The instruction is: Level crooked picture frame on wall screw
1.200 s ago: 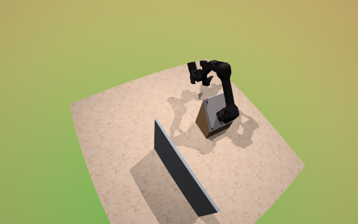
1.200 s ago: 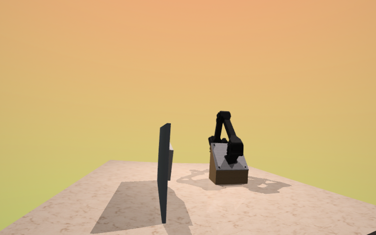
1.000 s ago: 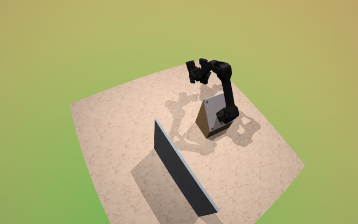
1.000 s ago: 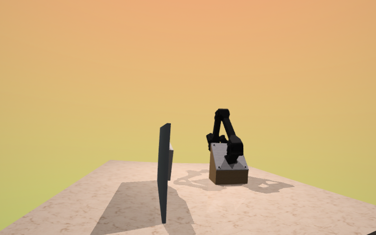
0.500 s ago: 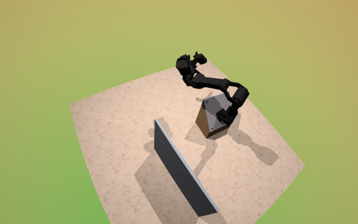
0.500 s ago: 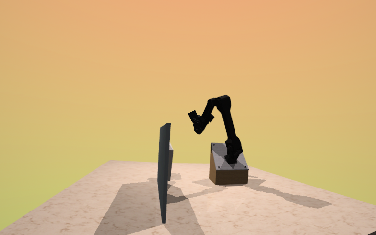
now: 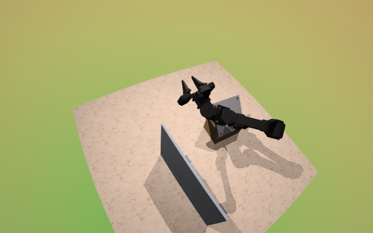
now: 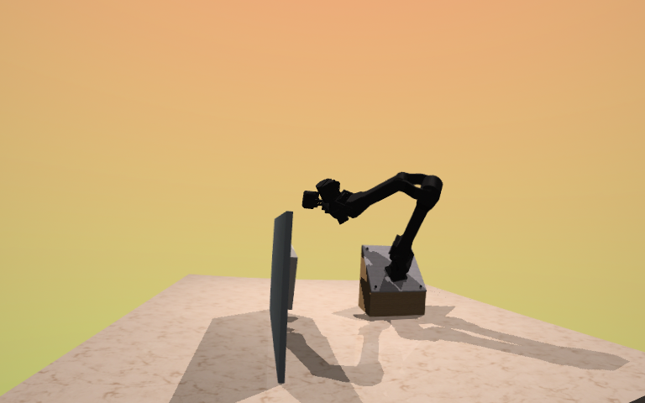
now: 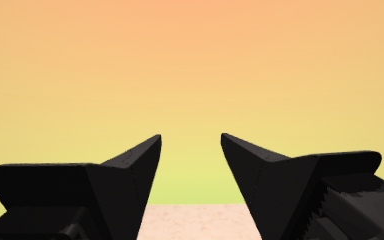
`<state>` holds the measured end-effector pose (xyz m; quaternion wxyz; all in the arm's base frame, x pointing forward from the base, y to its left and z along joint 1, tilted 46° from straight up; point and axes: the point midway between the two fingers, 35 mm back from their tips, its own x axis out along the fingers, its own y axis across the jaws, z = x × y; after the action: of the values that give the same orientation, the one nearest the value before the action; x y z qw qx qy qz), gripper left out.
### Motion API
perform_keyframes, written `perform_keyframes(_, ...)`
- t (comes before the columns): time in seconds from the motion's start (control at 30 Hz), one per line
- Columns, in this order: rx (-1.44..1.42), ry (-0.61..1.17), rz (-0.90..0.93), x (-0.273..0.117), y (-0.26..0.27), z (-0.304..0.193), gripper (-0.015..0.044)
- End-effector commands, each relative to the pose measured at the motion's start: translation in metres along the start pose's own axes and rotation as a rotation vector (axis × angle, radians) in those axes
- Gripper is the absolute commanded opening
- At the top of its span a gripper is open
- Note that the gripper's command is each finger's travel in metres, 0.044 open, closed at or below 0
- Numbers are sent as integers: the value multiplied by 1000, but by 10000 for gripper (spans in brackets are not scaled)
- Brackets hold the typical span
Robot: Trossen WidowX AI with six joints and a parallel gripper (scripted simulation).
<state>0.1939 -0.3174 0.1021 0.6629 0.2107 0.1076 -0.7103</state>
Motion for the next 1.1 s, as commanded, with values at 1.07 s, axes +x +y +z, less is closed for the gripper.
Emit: perform_keyframes(1.07,1365,1292,1035,-327,29,-17,260)
